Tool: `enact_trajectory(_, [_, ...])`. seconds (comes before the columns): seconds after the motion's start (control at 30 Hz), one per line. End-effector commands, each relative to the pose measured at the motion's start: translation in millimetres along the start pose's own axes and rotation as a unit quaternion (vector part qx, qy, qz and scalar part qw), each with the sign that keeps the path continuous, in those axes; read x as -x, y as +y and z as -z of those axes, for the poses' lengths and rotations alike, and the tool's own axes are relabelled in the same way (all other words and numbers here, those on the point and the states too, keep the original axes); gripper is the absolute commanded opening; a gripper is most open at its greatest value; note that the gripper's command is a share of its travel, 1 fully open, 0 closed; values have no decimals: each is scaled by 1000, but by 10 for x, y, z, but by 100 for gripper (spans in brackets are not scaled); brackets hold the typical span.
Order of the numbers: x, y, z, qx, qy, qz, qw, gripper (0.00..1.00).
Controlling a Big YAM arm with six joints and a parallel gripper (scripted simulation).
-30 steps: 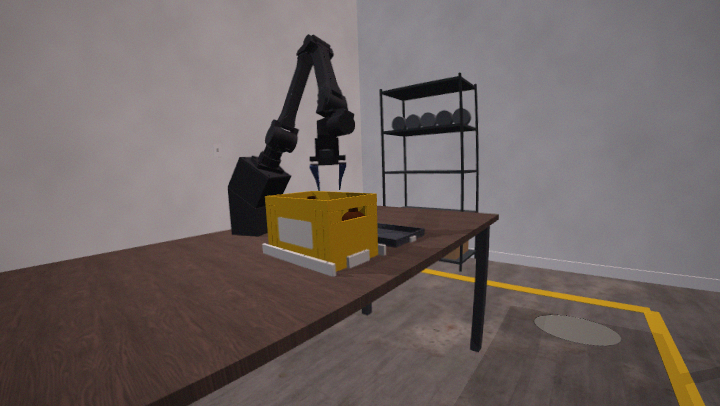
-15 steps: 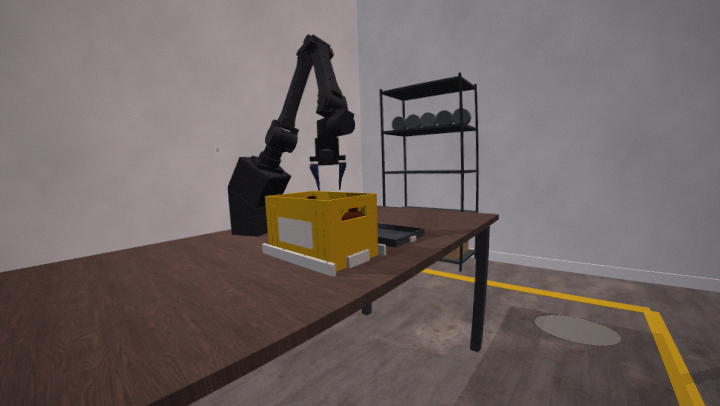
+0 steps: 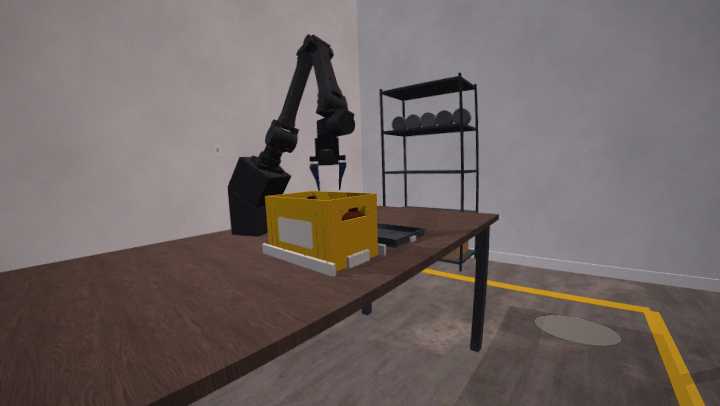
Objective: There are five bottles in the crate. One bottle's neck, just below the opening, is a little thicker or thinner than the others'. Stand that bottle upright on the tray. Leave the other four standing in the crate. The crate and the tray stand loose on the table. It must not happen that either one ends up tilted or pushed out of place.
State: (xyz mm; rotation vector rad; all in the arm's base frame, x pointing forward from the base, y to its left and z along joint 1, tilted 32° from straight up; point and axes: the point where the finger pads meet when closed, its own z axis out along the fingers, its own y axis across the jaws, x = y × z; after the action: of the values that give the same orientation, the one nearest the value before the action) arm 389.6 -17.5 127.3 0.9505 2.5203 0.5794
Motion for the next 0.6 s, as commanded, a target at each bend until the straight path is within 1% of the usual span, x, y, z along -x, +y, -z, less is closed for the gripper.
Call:
enact_trajectory(0.0, [30, -43, -57, -3, 1, -1, 1000, 61])
enact_trajectory(0.3, [64, -17, -40, -1, -1, 0, 1000, 61])
enact_trajectory(0.57, [188, 81, 25, 5, -11, 2, 1000, 61])
